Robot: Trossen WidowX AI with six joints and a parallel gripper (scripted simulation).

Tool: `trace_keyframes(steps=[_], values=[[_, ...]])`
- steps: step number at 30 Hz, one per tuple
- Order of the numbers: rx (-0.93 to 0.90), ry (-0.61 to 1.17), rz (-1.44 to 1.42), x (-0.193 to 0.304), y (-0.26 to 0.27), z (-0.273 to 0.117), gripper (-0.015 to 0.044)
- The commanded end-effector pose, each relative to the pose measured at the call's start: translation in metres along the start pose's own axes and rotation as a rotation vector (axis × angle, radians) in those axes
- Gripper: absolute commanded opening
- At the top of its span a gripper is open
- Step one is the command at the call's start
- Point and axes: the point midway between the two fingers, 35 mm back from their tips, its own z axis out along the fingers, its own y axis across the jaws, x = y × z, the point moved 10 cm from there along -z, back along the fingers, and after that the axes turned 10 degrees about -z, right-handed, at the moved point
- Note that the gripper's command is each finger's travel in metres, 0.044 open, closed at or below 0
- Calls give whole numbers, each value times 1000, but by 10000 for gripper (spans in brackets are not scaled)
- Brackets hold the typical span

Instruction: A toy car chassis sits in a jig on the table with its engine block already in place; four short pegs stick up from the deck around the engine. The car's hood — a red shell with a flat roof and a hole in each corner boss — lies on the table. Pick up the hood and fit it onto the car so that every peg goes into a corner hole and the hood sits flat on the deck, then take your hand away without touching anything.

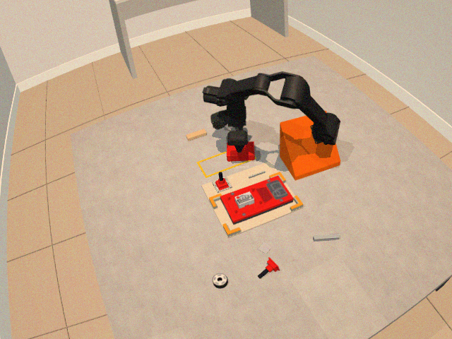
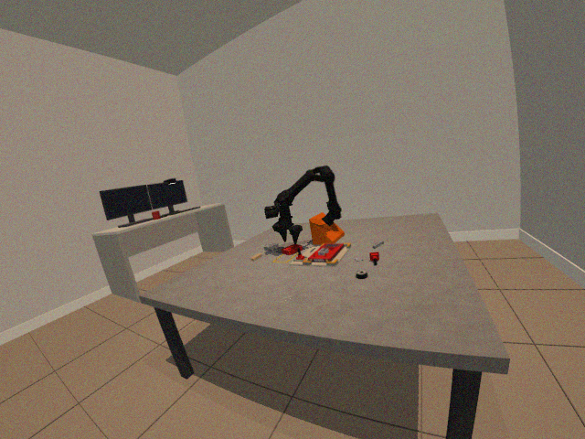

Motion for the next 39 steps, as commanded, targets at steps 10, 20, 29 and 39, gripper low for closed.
trace_keyframes(steps=[10,20,29,39], values=[[-7,2,6,1,-1,10,440],[-8,2,6,2,0,16,440],[-8,2,6,3,0,22,440],[-8,2,6,3,0,26,440]])
